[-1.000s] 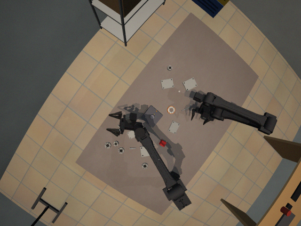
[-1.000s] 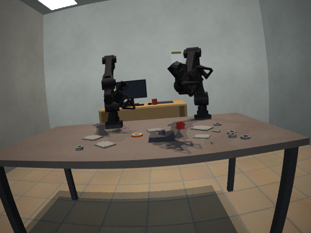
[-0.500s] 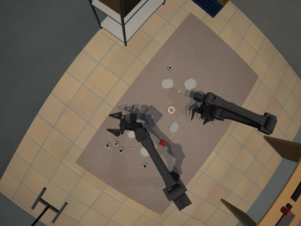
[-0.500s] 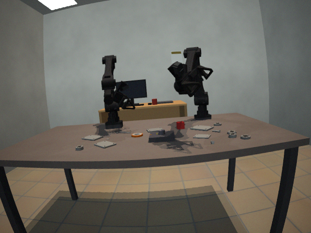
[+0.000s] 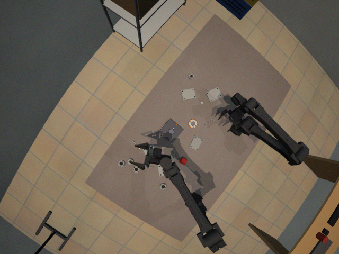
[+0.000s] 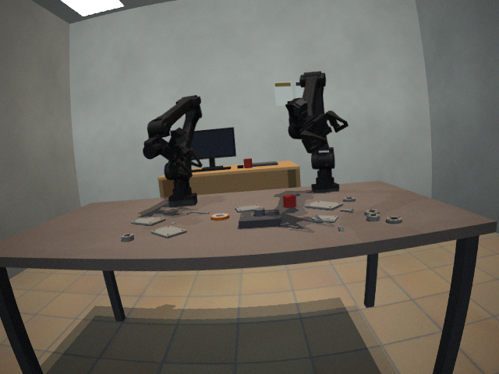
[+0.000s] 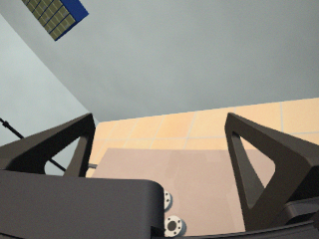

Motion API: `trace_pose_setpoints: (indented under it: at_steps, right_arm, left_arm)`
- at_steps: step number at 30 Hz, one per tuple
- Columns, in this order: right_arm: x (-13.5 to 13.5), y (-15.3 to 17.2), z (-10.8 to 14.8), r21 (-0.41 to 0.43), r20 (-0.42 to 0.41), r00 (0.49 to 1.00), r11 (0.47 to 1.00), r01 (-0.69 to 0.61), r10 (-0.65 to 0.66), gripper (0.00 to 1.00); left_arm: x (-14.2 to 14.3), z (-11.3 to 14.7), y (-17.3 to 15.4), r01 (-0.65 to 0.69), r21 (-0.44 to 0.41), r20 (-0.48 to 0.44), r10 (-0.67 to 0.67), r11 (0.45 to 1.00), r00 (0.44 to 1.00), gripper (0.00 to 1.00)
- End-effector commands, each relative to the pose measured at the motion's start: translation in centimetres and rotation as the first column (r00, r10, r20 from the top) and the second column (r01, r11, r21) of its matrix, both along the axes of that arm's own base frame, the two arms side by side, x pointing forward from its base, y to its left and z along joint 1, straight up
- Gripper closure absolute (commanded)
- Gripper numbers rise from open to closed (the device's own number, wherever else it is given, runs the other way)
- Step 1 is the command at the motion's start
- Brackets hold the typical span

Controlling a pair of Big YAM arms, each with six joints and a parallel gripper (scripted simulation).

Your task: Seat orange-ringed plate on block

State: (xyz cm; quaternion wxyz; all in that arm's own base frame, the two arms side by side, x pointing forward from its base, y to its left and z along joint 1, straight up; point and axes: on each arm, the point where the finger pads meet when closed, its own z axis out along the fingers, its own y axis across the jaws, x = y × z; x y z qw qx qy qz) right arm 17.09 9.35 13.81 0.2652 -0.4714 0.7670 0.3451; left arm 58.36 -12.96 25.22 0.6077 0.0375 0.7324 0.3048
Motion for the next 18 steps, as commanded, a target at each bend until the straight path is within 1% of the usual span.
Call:
trace_pose_setpoints:
  at_steps: [1, 2, 6, 9, 12, 13, 15, 16, 17, 18]
  right_arm:
    - [1.7, -1.9, 0.5, -0.046, -0.045, 0.977, 0.978, 0.205, -0.207, 0.00]
    - [2.7, -2.9, 1.4, -0.062, -0.021, 0.965, 0.963, 0.261, -0.263, 0.00]
    - [4.1, -5.1, 1.9, -0.098, -0.021, 0.898, 0.895, 0.436, -0.440, 0.00]
    - [5.2, -6.5, 2.2, -0.121, -0.018, 0.833, 0.828, 0.548, -0.554, 0.00]
    - [6.2, -8.0, 2.6, -0.143, -0.007, 0.753, 0.746, 0.650, -0.657, 0.00]
    - [6.5, -8.5, 2.7, -0.150, -0.001, 0.727, 0.719, 0.679, -0.687, 0.00]
    - [6.5, -8.5, 2.7, -0.150, -0.001, 0.727, 0.719, 0.679, -0.687, 0.00]
    - [6.8, -8.9, 2.8, -0.153, -0.006, 0.697, 0.689, 0.708, -0.717, 0.00]
    - [7.1, -9.1, 2.9, -0.159, -0.004, 0.675, 0.667, 0.728, -0.738, 0.00]
    - [7.5, -9.6, 3.0, -0.166, 0.002, 0.644, 0.635, 0.754, -0.765, 0.00]
  left_arm:
    - [-2.8, -0.8, 2.0, -0.020, -0.132, -0.057, 0.013, 0.991, 0.998, 0.00]
    - [-4.0, -1.1, 2.6, -0.023, -0.148, -0.084, 0.011, 0.989, 0.996, 0.00]
    - [-8.0, -2.2, 4.5, -0.040, -0.216, -0.167, 0.004, 0.976, 0.986, 0.00]
    - [-11.2, -3.0, 6.0, -0.057, -0.267, -0.235, -0.008, 0.962, 0.972, 0.00]
    - [-14.4, -3.9, 7.5, -0.072, -0.312, -0.301, -0.026, 0.947, 0.953, 0.00]
    - [-15.5, -4.1, 8.0, -0.077, -0.326, -0.322, -0.034, 0.942, 0.946, 0.00]
    - [-15.5, -4.1, 8.0, -0.077, -0.326, -0.322, -0.034, 0.942, 0.946, 0.00]
    - [-15.7, -3.1, 8.2, -0.078, -0.349, -0.317, -0.040, 0.934, 0.948, 0.00]
    - [-16.7, -3.3, 8.7, -0.084, -0.362, -0.338, -0.047, 0.928, 0.940, 0.00]
    - [-18.5, -4.9, 9.5, -0.098, -0.366, -0.382, -0.054, 0.926, 0.923, 0.00]
